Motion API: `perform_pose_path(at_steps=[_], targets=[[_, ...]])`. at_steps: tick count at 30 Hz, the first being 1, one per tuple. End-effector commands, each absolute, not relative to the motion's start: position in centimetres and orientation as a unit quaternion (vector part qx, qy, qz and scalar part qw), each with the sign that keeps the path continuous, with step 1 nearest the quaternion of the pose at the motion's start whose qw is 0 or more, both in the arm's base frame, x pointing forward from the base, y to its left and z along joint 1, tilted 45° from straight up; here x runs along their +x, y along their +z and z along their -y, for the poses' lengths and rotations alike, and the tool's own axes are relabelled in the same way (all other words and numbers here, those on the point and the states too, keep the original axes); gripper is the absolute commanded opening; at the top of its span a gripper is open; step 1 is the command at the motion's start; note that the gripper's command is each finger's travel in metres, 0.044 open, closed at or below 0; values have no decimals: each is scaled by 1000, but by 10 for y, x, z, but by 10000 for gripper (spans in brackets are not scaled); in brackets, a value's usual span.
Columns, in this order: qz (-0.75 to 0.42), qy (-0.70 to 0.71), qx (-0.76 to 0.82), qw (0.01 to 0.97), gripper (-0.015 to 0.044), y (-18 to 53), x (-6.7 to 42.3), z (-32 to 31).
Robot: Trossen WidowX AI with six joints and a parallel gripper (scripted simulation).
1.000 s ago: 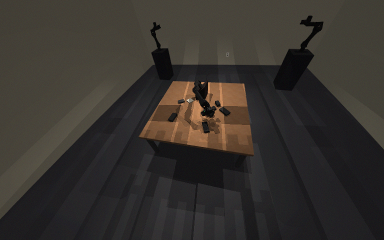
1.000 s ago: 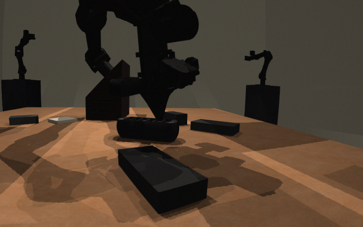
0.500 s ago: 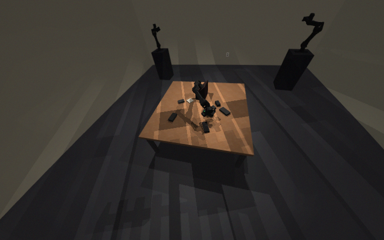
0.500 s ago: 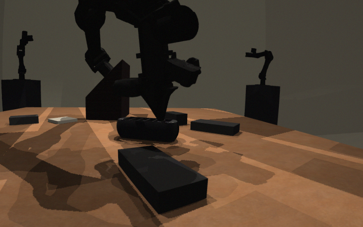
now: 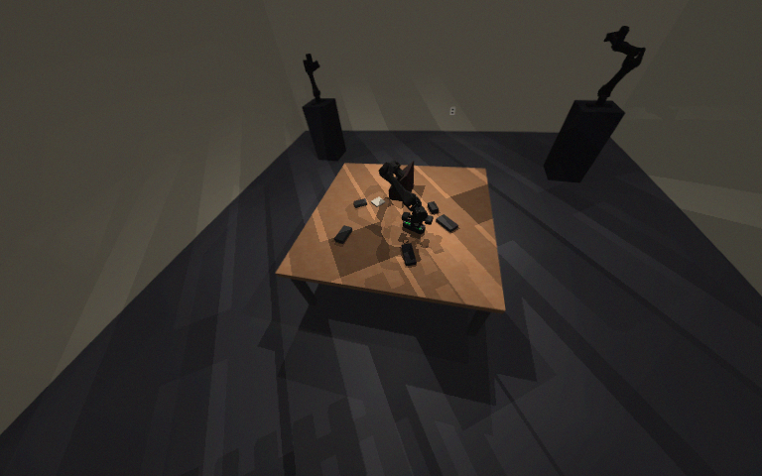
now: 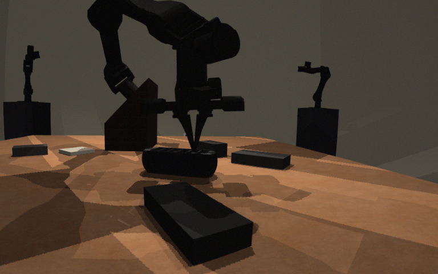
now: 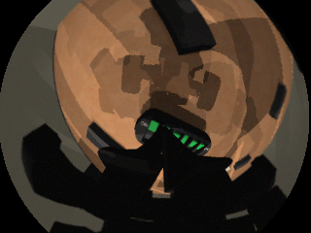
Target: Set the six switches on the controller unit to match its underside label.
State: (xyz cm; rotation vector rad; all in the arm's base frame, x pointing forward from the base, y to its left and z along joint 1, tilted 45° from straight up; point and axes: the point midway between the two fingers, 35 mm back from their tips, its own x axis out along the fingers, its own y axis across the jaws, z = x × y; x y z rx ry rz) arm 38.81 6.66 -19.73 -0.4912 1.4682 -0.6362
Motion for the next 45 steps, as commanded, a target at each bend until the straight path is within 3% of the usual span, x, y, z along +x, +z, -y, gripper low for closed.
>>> perform_pose_path(at_steps=[1, 16, 45], targets=[[-446, -487, 26, 750, 0, -186, 347, -58], [-125, -588, 377, 704, 0, -158, 282, -32], [-113, -591, 388, 698, 0, -170, 281, -20]])
